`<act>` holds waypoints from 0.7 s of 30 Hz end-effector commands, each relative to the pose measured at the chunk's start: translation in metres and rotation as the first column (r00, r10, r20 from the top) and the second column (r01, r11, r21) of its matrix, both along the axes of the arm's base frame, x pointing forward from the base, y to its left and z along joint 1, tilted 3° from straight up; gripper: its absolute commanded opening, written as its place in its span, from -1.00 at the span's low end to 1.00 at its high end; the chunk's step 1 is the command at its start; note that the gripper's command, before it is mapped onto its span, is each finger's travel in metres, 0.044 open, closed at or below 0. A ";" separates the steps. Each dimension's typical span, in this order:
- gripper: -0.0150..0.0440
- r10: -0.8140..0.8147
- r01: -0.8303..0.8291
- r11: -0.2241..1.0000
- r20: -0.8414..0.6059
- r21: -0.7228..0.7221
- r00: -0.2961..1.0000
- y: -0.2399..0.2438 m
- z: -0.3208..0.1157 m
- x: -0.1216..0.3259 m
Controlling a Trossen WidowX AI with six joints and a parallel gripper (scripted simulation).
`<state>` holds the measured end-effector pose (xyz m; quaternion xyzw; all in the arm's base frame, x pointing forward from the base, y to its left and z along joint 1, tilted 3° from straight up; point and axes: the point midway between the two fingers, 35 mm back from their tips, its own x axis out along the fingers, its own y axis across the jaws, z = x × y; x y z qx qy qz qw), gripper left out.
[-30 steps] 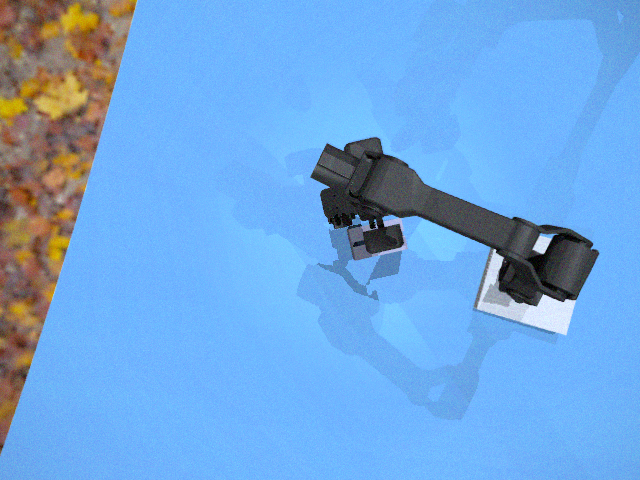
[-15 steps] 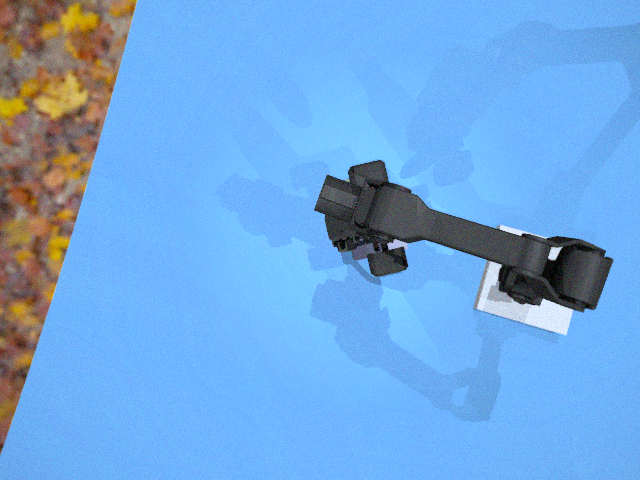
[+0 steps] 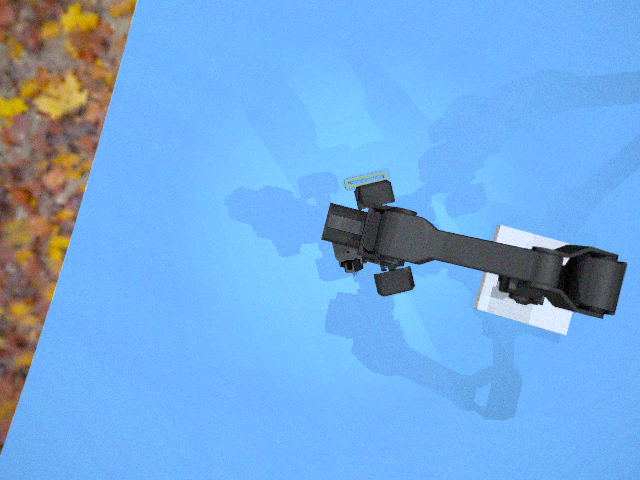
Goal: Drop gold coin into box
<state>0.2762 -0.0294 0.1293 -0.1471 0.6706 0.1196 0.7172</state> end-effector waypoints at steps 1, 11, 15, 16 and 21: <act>-0.49 -0.003 0.003 1.000 0.001 -0.001 1.000 0.000 0.000 -0.001; -0.49 -0.001 0.001 1.000 0.000 0.000 1.000 -0.001 0.000 0.000; -0.49 -0.002 0.002 1.000 0.000 0.000 1.000 0.001 0.000 -0.001; -0.49 -0.004 0.004 1.000 0.000 0.000 1.000 0.001 0.000 -0.001; -0.49 -0.010 0.010 1.000 0.000 0.001 1.000 0.001 -0.001 -0.002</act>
